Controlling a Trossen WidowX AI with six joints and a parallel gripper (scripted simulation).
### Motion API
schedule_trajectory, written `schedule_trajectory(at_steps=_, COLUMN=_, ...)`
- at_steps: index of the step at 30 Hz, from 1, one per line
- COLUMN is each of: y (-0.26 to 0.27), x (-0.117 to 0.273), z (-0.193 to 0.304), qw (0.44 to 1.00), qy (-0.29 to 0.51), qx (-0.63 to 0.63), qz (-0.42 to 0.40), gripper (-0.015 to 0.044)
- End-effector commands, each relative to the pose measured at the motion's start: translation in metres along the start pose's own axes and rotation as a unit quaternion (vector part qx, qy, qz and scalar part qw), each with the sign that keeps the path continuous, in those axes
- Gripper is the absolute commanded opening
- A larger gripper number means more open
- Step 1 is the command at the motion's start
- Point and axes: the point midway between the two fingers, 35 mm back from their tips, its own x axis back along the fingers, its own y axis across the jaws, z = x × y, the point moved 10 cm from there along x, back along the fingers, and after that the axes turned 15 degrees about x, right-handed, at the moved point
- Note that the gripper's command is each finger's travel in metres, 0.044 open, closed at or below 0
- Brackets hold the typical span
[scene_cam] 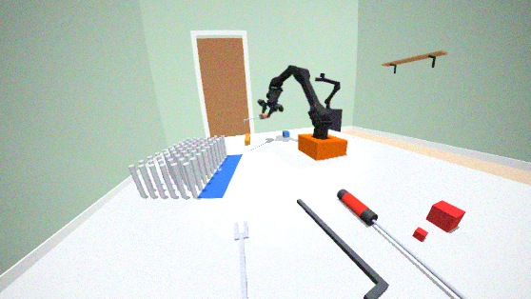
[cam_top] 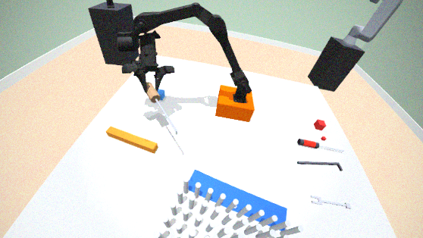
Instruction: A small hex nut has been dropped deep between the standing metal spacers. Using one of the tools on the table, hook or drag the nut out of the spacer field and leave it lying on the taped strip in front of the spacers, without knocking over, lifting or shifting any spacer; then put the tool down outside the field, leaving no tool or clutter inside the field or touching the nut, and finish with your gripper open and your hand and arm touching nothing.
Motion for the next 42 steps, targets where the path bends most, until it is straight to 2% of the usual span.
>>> schedule_trajectory(at_steps=1, y=-0.001, x=-0.004, z=-0.003, qw=1.0, qy=0.002, qx=-0.002, qz=-0.004, gripper=0.0)
schedule_trajectory(at_steps=42, y=-0.017, x=-0.042, z=-0.028, qw=1.0, qy=0.002, qx=-0.002, qz=-0.004, gripper=0.0)
